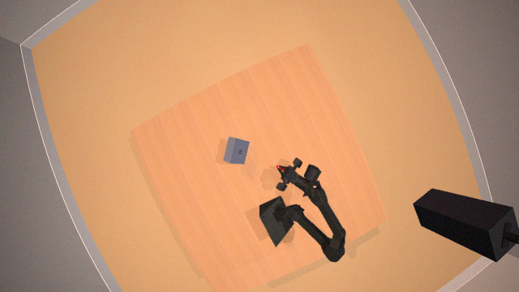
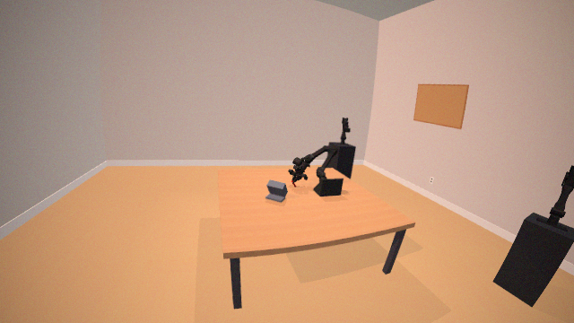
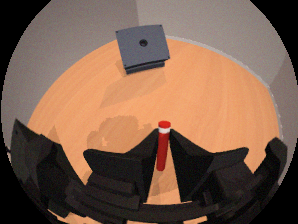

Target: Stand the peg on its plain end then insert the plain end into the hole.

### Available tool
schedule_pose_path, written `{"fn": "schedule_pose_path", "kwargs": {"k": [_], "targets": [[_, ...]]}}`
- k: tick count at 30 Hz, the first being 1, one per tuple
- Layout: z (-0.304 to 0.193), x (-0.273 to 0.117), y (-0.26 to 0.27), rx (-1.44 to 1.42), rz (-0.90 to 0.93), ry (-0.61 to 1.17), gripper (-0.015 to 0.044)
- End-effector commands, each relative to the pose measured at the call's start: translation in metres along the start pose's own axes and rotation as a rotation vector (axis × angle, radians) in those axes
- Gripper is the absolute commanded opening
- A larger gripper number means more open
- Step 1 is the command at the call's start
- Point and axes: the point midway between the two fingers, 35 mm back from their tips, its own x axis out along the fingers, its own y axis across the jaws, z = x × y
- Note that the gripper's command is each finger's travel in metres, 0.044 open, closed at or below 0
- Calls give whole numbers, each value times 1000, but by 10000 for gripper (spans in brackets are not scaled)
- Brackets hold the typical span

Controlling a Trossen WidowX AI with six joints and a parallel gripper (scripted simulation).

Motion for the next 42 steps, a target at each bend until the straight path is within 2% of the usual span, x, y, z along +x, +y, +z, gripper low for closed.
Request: {"fn": "schedule_pose_path", "kwargs": {"k": [1,42], "targets": [[0,-4,0,-6,-4,-44,49],[-19,-24,1,-14,-1,-396,49]]}}
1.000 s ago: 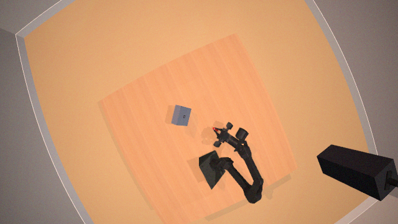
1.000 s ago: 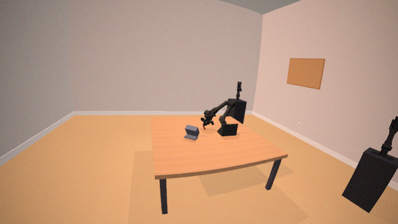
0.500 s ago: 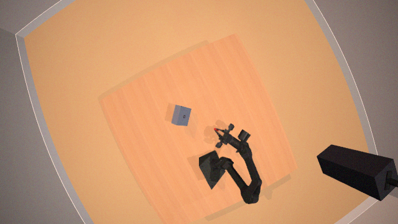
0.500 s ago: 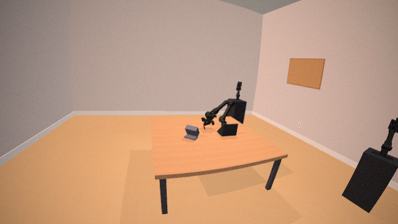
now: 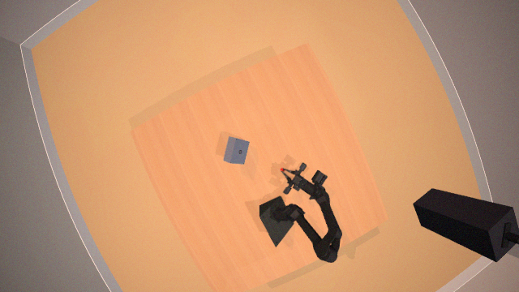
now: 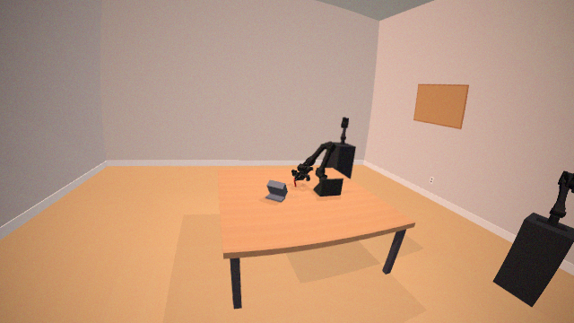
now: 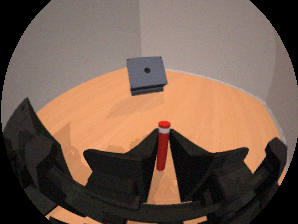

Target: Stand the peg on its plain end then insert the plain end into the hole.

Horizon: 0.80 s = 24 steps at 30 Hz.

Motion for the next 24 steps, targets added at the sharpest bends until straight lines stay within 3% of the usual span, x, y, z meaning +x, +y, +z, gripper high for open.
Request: {"fn": "schedule_pose_path", "kwargs": {"k": [1,16,24], "targets": [[-1,-2,0,0,2,-44,49],[-7,-10,0,-1,3,-173,49],[-7,-10,0,-1,4,-145,49]]}}
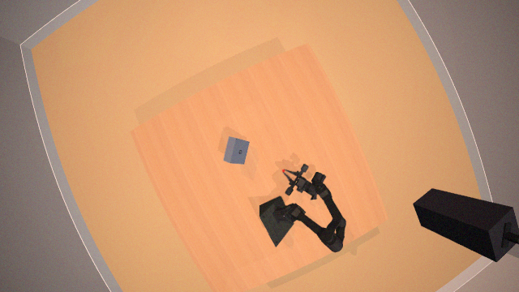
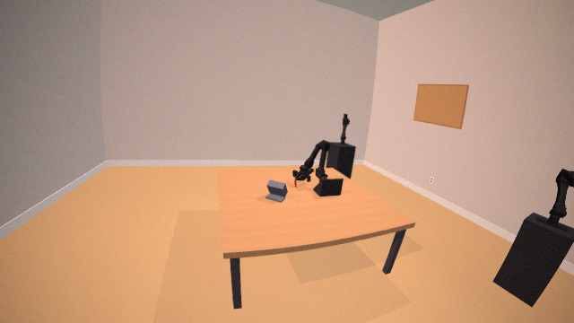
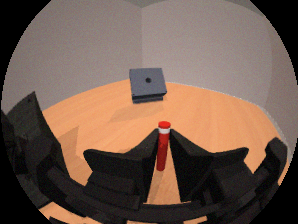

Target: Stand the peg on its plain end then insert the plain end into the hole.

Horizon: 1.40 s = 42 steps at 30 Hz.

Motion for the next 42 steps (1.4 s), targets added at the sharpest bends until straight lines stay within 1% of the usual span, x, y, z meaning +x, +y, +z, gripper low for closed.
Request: {"fn": "schedule_pose_path", "kwargs": {"k": [1,42], "targets": [[-1,0,0,1,-1,1,49],[-7,-7,0,-3,-9,-7,49]]}}
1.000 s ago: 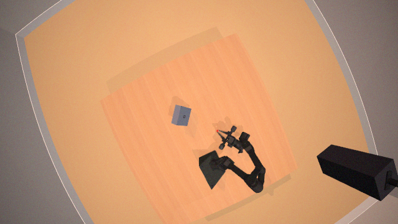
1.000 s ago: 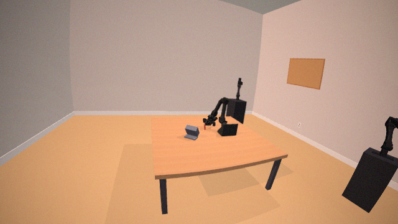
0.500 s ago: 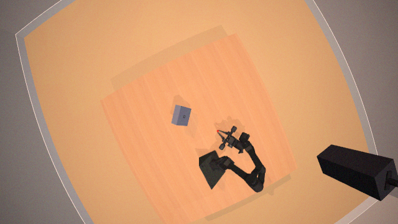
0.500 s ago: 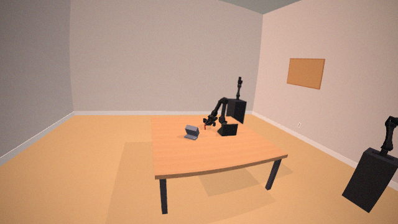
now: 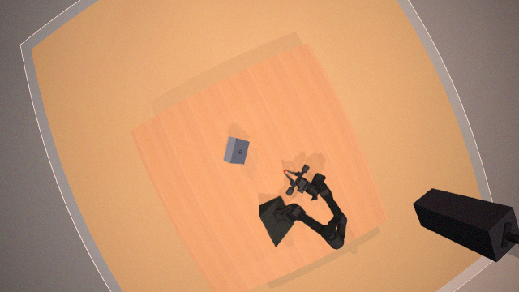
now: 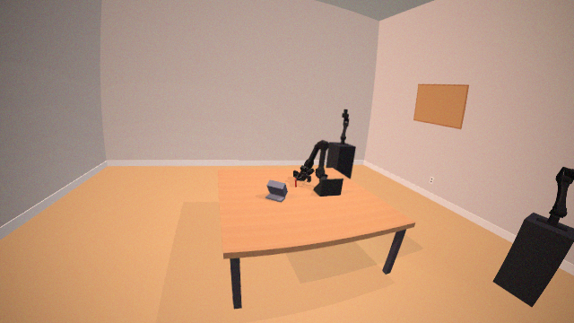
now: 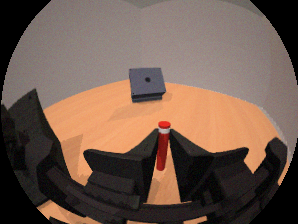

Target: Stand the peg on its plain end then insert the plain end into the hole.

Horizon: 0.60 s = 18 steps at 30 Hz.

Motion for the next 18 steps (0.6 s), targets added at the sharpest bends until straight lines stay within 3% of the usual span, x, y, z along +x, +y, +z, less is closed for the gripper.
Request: {"fn": "schedule_pose_path", "kwargs": {"k": [1,18], "targets": [[-2,-1,0,0,0,1,49],[-3,-4,0,-6,-3,-11,49]]}}
